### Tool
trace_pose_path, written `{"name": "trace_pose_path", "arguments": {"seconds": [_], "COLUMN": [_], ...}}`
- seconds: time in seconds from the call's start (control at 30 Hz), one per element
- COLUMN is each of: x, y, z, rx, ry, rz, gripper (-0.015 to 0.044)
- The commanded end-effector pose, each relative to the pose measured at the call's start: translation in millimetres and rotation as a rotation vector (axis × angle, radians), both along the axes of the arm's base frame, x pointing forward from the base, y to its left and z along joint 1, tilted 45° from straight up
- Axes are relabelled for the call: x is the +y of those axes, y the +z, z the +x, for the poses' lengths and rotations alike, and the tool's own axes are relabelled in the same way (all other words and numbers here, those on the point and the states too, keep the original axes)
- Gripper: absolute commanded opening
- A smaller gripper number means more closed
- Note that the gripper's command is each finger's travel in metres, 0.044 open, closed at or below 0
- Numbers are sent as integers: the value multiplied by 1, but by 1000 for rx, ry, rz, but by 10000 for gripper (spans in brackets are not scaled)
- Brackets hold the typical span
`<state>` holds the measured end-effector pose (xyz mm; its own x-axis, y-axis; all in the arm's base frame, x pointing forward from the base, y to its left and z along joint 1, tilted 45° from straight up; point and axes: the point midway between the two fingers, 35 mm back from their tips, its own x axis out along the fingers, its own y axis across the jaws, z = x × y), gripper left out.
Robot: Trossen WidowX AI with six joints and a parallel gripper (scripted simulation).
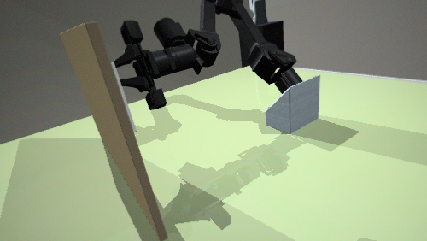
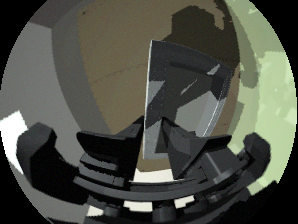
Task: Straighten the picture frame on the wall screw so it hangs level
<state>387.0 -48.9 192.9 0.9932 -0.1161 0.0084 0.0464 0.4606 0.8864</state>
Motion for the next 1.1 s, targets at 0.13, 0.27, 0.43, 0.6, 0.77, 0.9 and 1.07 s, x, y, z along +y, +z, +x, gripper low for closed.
{"name": "trace_pose_path", "arguments": {"seconds": [0.13, 0.27, 0.43, 0.6, 0.77, 0.9, 1.07], "x": [-1, -1, 0, 0, 1, 2, 2], "y": [0, 0, 0, 1, 2, 3, 4], "z": [0, 0, 0, 0, 0, 0, 0], "rx": [0, 0, 0, 0, 0, 0, 0], "ry": [-4, -4, -4, -4, -4, -4, -4], "rz": [-5, -5, -5, -5, -5, -5, -5], "gripper": [49, 0, 0, 0, 0, 0, 0]}}
